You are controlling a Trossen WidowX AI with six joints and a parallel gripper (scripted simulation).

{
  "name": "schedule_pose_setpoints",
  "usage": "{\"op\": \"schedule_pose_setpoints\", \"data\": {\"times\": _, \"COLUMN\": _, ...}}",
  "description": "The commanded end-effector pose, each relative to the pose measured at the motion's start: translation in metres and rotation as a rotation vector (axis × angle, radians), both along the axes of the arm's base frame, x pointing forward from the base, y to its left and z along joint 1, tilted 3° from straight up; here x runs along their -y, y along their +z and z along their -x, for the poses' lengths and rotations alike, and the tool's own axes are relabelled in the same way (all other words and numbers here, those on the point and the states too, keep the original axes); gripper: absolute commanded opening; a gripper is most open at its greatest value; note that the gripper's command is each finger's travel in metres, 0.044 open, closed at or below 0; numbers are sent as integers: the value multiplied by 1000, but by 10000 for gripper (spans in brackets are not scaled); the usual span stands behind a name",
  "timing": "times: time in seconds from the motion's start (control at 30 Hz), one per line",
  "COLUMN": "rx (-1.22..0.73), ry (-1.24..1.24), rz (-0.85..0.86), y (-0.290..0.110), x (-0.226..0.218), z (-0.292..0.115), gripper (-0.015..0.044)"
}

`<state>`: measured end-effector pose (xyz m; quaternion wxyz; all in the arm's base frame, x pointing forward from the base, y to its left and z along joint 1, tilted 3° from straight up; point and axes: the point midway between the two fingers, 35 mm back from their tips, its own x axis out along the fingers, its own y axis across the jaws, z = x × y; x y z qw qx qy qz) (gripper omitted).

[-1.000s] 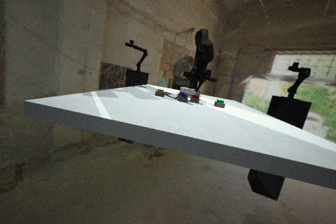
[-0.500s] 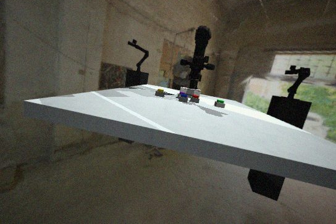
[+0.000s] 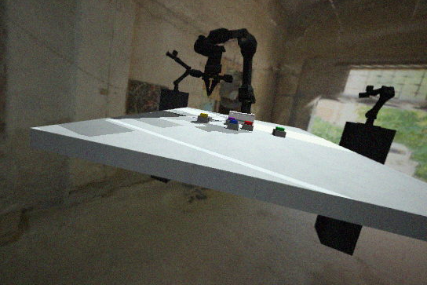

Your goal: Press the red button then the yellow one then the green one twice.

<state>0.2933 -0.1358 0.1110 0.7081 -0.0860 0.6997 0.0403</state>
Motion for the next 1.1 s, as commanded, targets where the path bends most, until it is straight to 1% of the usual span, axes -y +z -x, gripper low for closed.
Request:
{"op": "schedule_pose_setpoints", "data": {"times": 0.0, "rx": 4, "ry": 18, "rz": 3, "y": -8, "x": 6, "z": -3, "gripper": 20}}
{"op": "schedule_pose_setpoints", "data": {"times": 0.1, "rx": 4, "ry": 18, "rz": 3, "y": -49, "x": 9, "z": -4, "gripper": 20}}
{"op": "schedule_pose_setpoints", "data": {"times": 0.13, "rx": 4, "ry": 18, "rz": 3, "y": -57, "x": 9, "z": -3, "gripper": 20}}
{"op": "schedule_pose_setpoints", "data": {"times": 0.43, "rx": 4, "ry": 18, "rz": 3, "y": -60, "x": 9, "z": -3, "gripper": 20}}
{"op": "schedule_pose_setpoints", "data": {"times": 1.07, "rx": 3, "ry": 18, "rz": 3, "y": -90, "x": 11, "z": -3, "gripper": 20}}
